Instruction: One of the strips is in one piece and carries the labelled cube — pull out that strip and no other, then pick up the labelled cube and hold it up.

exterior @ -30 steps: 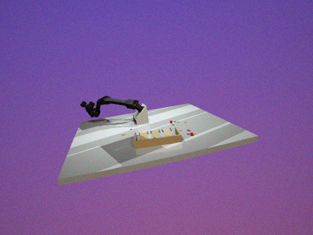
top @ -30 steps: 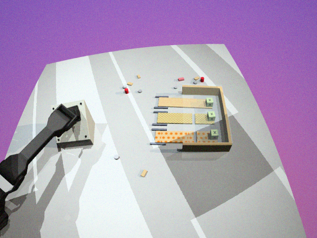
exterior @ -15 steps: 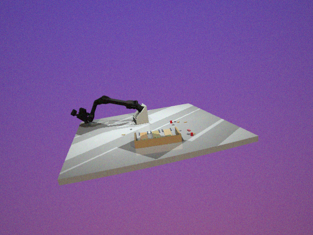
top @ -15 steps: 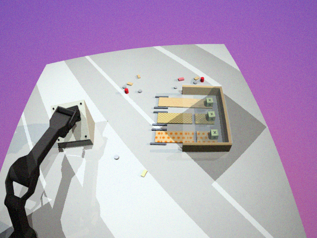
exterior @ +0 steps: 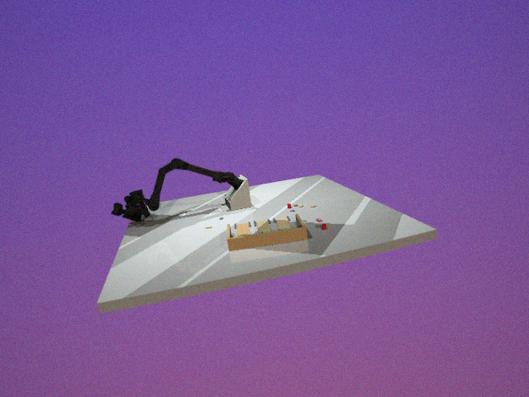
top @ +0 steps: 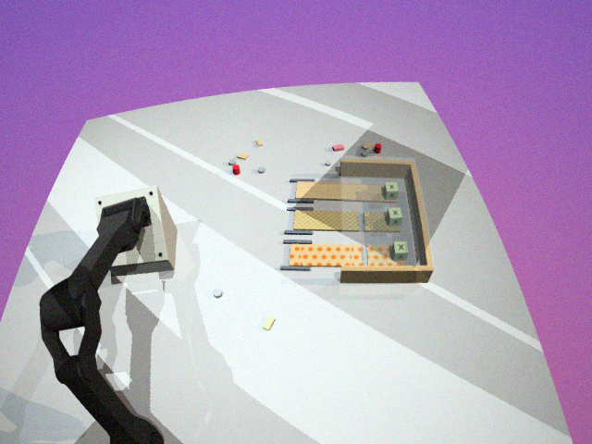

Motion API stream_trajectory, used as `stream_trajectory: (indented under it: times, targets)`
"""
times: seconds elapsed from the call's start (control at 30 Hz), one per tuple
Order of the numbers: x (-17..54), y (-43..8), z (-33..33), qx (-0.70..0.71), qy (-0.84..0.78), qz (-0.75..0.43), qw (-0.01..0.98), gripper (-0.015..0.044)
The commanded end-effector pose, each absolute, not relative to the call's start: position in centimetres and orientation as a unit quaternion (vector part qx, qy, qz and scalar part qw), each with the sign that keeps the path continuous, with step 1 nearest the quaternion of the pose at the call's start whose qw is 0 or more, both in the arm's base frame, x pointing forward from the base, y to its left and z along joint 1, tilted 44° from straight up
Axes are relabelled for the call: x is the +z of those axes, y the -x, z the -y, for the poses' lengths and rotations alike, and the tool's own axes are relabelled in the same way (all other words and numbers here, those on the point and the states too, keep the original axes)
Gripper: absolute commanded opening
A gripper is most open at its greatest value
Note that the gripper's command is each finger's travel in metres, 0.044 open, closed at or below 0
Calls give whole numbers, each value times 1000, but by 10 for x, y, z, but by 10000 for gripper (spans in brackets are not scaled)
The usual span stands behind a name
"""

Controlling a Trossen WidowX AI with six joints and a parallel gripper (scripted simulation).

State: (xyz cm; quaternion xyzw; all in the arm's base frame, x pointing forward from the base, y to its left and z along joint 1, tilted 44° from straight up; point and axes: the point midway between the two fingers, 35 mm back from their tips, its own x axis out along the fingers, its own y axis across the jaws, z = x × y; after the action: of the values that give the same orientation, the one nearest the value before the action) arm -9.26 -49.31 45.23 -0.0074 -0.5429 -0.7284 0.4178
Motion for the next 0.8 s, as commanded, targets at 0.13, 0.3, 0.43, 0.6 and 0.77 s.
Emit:
stream_trajectory:
  times: [0.13,0.3,0.43,0.6,0.77]
  targets:
    - [416,-35,494,-735,-57,442,511,400]
    - [383,-116,478,-729,-86,361,576,400]
    - [354,-179,454,-714,-101,290,629,400]
    - [317,-249,410,-684,-106,200,694,400]
    - [278,-307,351,-641,-89,103,755,400]
